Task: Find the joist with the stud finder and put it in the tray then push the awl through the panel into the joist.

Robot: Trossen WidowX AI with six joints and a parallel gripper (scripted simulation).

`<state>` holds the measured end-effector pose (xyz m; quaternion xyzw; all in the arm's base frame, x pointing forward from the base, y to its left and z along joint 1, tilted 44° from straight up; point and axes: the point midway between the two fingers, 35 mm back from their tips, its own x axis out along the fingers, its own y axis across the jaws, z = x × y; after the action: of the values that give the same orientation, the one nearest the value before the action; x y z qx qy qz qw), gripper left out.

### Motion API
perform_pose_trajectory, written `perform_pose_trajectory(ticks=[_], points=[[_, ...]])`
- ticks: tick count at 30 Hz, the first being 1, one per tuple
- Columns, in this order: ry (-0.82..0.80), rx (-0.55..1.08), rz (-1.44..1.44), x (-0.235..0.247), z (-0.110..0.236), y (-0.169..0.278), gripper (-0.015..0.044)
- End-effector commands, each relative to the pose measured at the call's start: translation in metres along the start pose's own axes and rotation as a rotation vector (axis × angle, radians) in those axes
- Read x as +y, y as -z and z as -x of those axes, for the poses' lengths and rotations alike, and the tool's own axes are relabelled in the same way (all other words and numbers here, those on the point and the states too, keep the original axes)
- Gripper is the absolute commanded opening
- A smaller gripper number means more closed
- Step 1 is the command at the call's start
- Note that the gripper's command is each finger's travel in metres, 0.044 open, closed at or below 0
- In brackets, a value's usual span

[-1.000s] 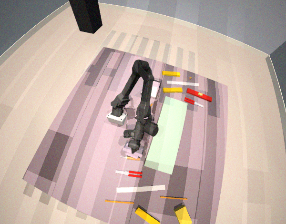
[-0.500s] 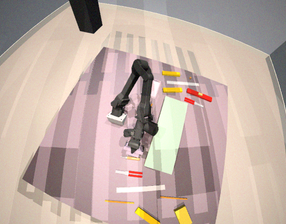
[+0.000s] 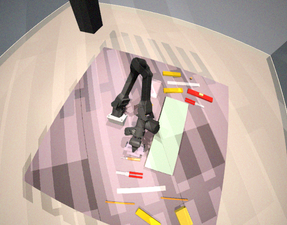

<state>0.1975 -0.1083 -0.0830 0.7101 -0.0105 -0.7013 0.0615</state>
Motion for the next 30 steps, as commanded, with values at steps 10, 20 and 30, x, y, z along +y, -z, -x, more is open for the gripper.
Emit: perform_pose_trajectory(ticks=[10, 20, 30], points=[[-0.009, 0.007, -0.004, 0.020, 0.041, 0.009, 0.0440], [0.000, -0.011, -0.005, 0.037, 0.084, 0.007, 0.0440], [0.000, -0.011, -0.005, 0.037, 0.084, 0.007, 0.0440]])
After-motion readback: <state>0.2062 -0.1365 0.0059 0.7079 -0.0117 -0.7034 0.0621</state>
